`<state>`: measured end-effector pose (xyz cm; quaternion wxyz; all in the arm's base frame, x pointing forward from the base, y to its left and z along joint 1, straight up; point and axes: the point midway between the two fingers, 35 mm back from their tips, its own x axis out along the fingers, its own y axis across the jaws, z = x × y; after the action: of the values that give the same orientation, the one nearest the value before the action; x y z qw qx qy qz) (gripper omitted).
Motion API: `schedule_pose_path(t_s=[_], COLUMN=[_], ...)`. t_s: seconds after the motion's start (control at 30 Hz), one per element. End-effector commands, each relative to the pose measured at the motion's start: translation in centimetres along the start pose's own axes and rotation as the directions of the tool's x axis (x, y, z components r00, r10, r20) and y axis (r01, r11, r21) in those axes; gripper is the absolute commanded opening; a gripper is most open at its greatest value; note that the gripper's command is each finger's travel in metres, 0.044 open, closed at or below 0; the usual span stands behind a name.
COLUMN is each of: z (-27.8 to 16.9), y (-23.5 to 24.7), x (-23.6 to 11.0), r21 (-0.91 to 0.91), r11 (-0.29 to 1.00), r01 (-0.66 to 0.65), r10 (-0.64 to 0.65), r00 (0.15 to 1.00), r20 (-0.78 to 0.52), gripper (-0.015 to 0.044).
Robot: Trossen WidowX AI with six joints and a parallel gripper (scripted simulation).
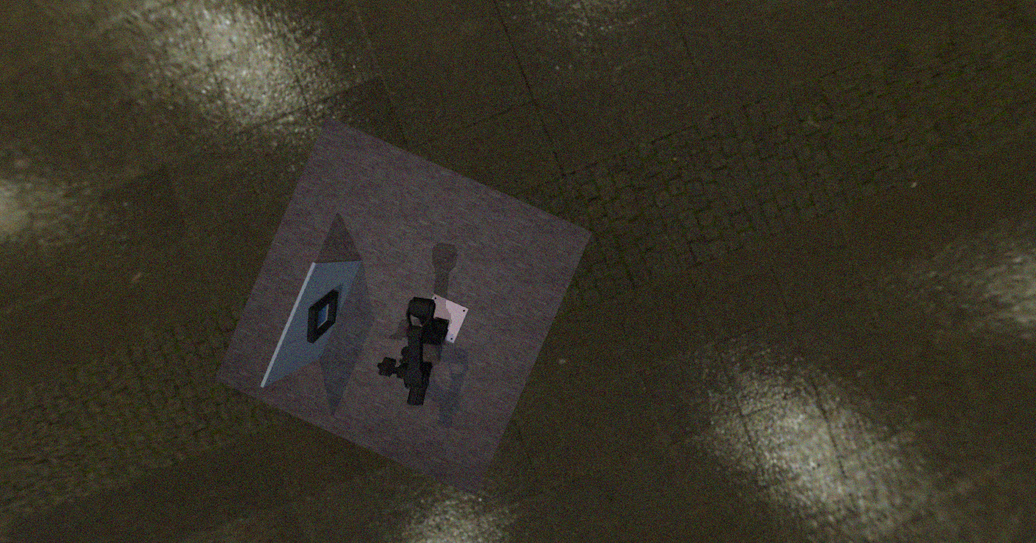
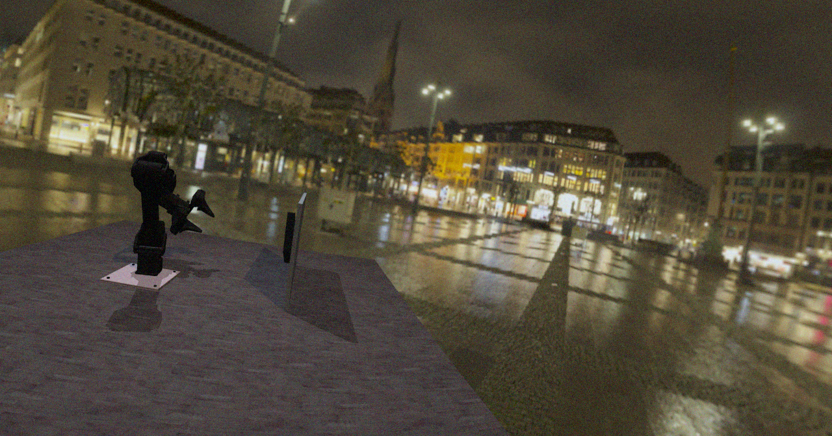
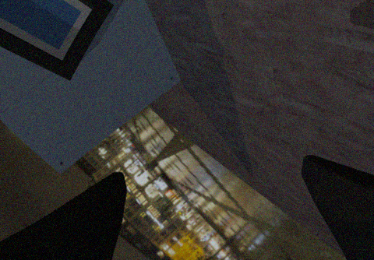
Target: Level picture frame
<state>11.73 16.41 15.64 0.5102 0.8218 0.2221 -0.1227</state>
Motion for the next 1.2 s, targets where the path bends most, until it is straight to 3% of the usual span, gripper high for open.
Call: schedule_pose_path(t_s=[0.0,0.1,0.2,0.33,0.43,0.6,0.73,0.93,1.17], z=[0.0,-0.3,-0.7,-1.0,-1.1,-1.1,-1.0,-0.7,-0.2], y=[0.0,0.5,1.2,2.3,3.2,4.9,6.1,7.5,9.3], x=[0.0,0.5,1.1,1.8,2.2,2.8,3.1,3.4,3.5], r21=[0.023,0.332,0.676,0.957,0.995,0.723,0.419,-0.036,-0.552], r11=[1.000,0.943,0.736,0.290,-0.100,-0.675,-0.879,-0.950,-0.759], r01=[-0.001,-0.019,-0.034,-0.020,0.023,0.144,0.227,0.311,0.345], r10=[0.001,0.022,0.052,0.099,0.137,0.208,0.255,0.310,0.378], r00=[1.000,1.000,0.999,0.995,0.990,0.978,0.967,0.950,0.924], r20=[0.000,-0.003,-0.007,-0.010,-0.009,0.000,0.011,0.028,0.058], gripper=[0.0374,0.0295,0.0260,0.0260,0.0260,0.0260,0.0260,0.0260,0.0260])
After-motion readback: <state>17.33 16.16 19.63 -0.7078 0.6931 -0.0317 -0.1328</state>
